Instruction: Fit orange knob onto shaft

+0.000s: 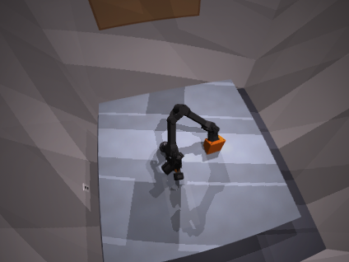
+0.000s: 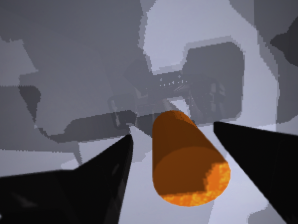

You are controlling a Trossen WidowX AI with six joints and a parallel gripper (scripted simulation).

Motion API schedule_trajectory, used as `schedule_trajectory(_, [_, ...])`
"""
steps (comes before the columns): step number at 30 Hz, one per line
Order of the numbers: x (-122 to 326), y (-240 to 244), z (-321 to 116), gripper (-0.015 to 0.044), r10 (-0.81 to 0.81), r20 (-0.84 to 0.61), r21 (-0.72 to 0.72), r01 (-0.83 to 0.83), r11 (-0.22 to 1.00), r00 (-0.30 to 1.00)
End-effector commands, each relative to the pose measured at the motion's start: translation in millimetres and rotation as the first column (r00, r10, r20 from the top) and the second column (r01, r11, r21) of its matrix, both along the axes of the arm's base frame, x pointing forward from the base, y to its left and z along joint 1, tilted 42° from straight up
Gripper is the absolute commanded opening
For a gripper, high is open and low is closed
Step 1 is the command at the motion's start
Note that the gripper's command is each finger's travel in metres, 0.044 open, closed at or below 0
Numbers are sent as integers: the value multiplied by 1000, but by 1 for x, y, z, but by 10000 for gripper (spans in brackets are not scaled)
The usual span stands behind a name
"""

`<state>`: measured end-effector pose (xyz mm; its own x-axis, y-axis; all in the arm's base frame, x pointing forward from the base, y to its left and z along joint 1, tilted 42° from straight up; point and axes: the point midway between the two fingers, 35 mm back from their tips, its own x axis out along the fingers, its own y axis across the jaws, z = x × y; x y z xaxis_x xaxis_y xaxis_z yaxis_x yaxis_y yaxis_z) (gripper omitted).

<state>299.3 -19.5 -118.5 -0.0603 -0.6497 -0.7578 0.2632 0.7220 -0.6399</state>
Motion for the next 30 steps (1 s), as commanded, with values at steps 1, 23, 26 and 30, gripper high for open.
schedule_trajectory(1, [-2, -2, -1, 282, 6, -9, -7, -6, 1000, 1000])
schedule_trajectory(23, [4, 15, 16, 0, 8, -8, -2, -8, 1000, 1000])
schedule_trajectory(26, [6, 22, 22, 0, 8, -7, 0, -8, 1000, 1000])
schedule_trajectory(30, [8, 30, 30, 0, 8, -6, 2, -8, 1000, 1000])
